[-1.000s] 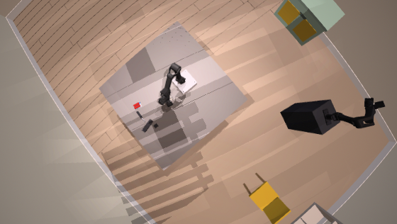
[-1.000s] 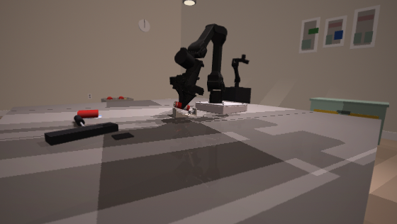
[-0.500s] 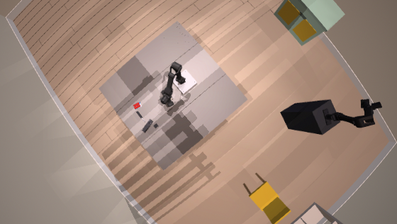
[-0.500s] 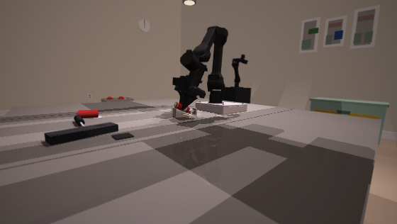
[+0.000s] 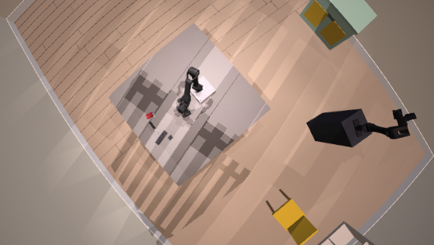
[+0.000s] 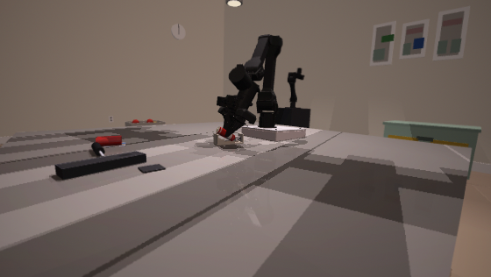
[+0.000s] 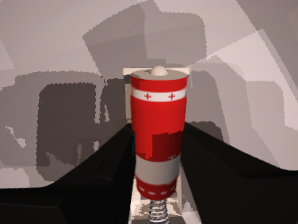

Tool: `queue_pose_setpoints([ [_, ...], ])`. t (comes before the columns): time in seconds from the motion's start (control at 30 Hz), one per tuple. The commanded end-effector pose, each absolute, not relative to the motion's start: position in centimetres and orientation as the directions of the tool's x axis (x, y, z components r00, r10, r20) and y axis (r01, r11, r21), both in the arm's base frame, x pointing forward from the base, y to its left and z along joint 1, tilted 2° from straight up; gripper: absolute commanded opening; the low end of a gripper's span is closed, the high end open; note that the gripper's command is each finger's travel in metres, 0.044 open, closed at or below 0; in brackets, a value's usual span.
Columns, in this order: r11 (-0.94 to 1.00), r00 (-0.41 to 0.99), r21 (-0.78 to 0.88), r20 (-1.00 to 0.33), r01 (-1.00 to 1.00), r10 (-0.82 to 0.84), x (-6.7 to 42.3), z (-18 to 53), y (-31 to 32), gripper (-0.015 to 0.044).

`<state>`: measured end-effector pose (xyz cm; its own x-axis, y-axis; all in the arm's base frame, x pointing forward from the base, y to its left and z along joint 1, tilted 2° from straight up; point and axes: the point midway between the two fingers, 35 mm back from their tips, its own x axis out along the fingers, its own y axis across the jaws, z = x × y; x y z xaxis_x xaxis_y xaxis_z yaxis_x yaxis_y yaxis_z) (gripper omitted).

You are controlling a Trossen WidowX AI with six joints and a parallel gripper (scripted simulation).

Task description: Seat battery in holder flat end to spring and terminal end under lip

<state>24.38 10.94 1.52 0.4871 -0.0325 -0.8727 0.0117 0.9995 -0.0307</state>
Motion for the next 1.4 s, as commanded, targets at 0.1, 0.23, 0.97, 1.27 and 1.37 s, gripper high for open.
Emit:
queue_pose_setpoints([
  [0.1,0.999,0.491,-0.031,-0.870,0.015,-0.034,23.8,1.3,10.8,0.0088],
  [0.23,0.999,0.491,-0.031,-0.871,0.015,-0.034,23.3,1.2,10.9,0.0088],
  [0.97,0.999,0.456,-0.036,-0.889,0.012,-0.037,22.3,1.1,10.8,0.0088],
  [1.27,0.999,0.399,-0.046,-0.916,0.007,-0.045,22.5,0.9,10.9,0.0088],
  [1.37,0.999,0.380,-0.049,-0.924,0.005,-0.047,22.6,0.9,10.9,0.0088],
])
